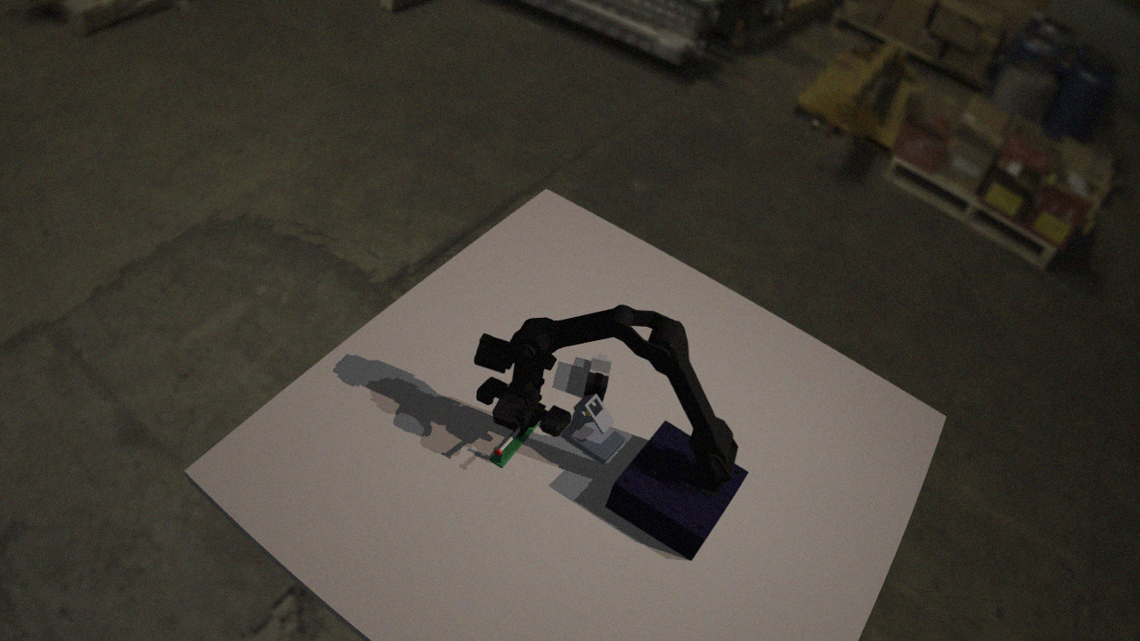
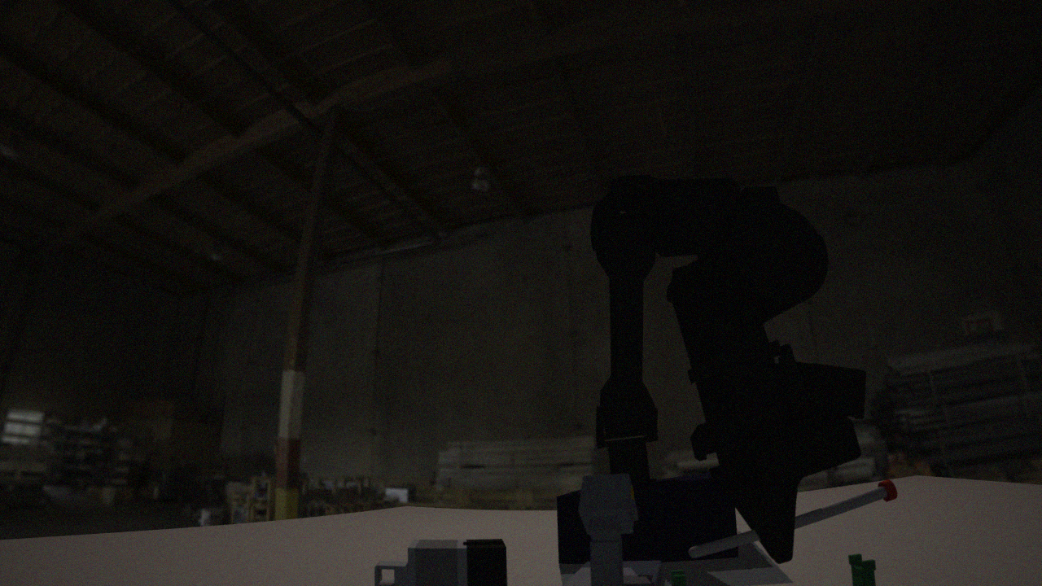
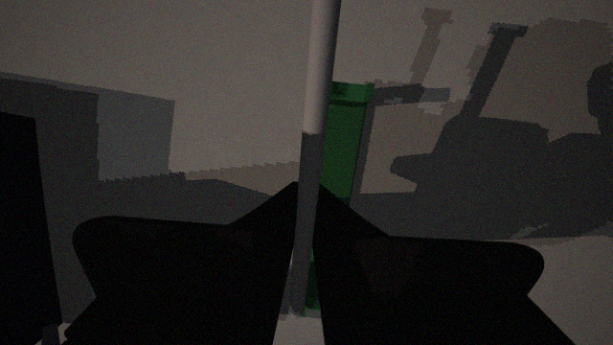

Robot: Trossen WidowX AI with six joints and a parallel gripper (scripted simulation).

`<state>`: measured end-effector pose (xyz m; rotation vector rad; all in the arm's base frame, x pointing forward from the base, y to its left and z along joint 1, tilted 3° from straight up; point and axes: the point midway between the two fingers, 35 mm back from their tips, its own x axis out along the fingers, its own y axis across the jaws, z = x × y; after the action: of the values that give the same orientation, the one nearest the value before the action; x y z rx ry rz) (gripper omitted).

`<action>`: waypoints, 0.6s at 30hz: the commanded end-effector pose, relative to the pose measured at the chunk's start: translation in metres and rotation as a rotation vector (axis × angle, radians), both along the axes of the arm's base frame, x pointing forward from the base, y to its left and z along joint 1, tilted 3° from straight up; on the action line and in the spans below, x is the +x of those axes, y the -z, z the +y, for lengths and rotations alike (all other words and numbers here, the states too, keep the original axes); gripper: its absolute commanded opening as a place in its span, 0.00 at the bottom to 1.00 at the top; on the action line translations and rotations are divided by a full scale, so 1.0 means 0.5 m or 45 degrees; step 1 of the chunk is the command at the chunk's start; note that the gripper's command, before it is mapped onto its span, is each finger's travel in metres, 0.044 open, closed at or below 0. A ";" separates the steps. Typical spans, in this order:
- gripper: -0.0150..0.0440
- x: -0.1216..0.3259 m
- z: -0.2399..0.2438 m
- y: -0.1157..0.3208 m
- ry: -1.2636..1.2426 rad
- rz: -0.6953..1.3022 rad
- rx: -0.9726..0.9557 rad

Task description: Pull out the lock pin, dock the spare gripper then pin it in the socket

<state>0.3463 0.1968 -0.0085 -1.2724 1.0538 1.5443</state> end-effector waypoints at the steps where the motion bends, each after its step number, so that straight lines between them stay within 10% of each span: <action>1: 0.25 0.019 -0.021 -0.019 0.010 -0.015 0.002; 18: 0.25 0.038 -0.057 -0.022 0.025 -0.007 -0.001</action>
<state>0.3634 0.1695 0.0050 -1.2570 1.0642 1.5273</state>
